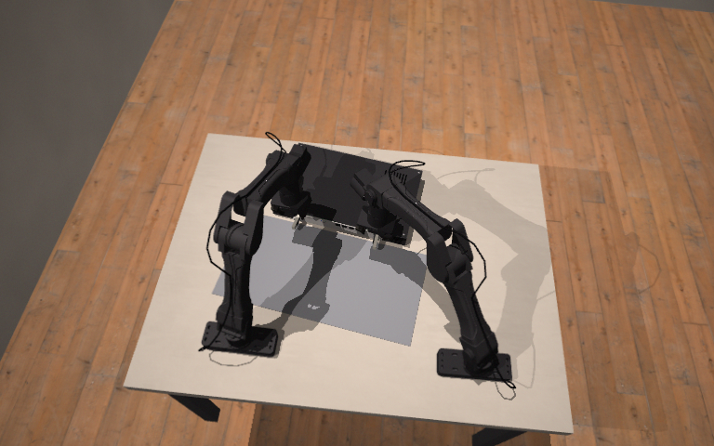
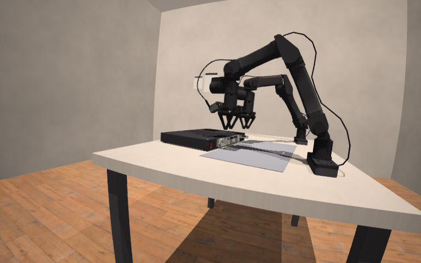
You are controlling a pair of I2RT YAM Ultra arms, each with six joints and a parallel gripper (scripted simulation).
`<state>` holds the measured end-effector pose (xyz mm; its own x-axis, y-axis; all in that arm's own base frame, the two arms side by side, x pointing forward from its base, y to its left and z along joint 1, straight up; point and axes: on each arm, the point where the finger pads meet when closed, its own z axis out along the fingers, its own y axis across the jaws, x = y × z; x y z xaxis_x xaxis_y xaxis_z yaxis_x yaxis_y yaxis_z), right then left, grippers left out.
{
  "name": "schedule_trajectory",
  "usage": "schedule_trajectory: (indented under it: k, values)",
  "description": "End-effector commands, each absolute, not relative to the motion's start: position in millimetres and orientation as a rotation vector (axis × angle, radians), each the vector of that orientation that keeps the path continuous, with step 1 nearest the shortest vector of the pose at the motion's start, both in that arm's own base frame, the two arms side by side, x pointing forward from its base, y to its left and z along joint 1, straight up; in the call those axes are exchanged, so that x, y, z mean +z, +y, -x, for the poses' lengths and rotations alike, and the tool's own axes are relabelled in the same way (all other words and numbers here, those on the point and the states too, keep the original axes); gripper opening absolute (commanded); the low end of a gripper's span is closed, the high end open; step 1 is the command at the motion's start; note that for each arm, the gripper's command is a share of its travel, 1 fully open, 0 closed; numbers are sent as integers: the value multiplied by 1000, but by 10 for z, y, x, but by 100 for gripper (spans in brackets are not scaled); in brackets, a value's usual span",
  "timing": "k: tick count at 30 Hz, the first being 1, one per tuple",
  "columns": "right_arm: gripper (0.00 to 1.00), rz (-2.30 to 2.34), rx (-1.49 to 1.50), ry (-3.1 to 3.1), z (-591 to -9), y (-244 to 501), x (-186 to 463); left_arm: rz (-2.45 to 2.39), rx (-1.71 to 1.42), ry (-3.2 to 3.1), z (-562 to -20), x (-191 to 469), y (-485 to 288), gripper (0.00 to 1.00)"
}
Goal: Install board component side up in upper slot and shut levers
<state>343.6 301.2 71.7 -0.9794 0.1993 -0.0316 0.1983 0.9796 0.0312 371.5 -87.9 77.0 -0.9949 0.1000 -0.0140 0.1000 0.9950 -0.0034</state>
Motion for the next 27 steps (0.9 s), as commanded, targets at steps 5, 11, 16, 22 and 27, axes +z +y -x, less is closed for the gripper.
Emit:
schedule_trajectory:
  k: [5, 11, 16, 22, 27]
  values:
    - [64, -305, 16, 3081, -3395, 2993, 907, -159, 0, 3110, -3720, 859, -898, 64]
    - [64, -260, 20, 2925, -3618, 2849, 1080, -157, -7, 3111, -3722, 859, -887, 64]
    - [64, -226, 5, 2786, -3719, 2609, 1359, -157, -7, 3111, -3722, 859, -887, 64]
    - [64, -166, -45, 2614, -3703, 2131, 1702, -157, -7, 3111, -3722, 859, -887, 64]
    - [64, -140, -7, 2453, -3697, 1853, 2170, -157, -7, 3111, -3722, 859, -887, 64]
